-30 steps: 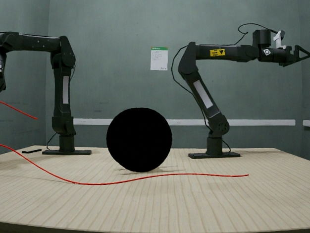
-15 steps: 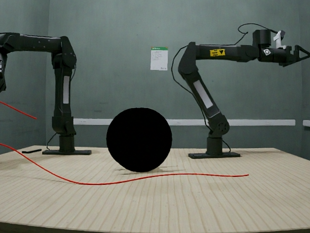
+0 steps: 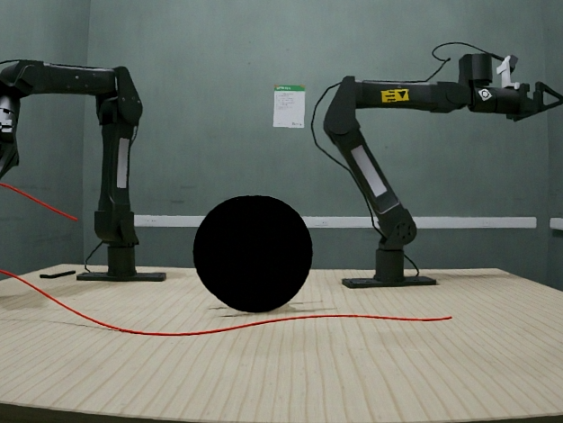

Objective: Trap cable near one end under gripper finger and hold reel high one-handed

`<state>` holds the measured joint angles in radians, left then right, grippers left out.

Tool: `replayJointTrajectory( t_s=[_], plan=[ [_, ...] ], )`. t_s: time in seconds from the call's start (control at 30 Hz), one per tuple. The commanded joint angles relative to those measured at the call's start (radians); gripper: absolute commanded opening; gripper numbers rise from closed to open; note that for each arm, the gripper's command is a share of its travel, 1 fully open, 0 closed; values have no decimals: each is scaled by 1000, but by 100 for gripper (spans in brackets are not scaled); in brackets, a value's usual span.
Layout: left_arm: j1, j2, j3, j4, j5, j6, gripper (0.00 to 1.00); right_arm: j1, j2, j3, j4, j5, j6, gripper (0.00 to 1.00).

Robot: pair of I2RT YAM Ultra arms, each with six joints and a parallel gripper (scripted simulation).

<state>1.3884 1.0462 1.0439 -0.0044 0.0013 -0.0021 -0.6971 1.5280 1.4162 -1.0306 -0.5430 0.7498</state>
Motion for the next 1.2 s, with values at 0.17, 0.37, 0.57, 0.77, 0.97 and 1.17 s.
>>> replayJointTrajectory(
  t_s=[0.17, 0.37, 0.57, 0.77, 0.97, 1.17],
  plan=[
    [-3, 15, -11, 2, -6, 10, 100, 138, -85, -59, 76, 60, 147, 0],
    [-3, 15, -11, 2, -6, 10, 100, 225, -108, -85, 115, 102, 229, 0],
    [-3, 15, -11, 2, -6, 10, 100, 364, -133, -113, 173, 177, 356, 0],
    [-3, 15, -11, 2, -6, 10, 100, 506, -136, -117, 219, 261, 479, 0],
    [-3, 15, -11, 2, -6, 10, 100, 576, -92, -92, 246, 311, 538, 0],
    [-3, 15, -11, 2, -6, 10, 100, 654, -85, -71, 255, 359, 600, 0]
  ],
)
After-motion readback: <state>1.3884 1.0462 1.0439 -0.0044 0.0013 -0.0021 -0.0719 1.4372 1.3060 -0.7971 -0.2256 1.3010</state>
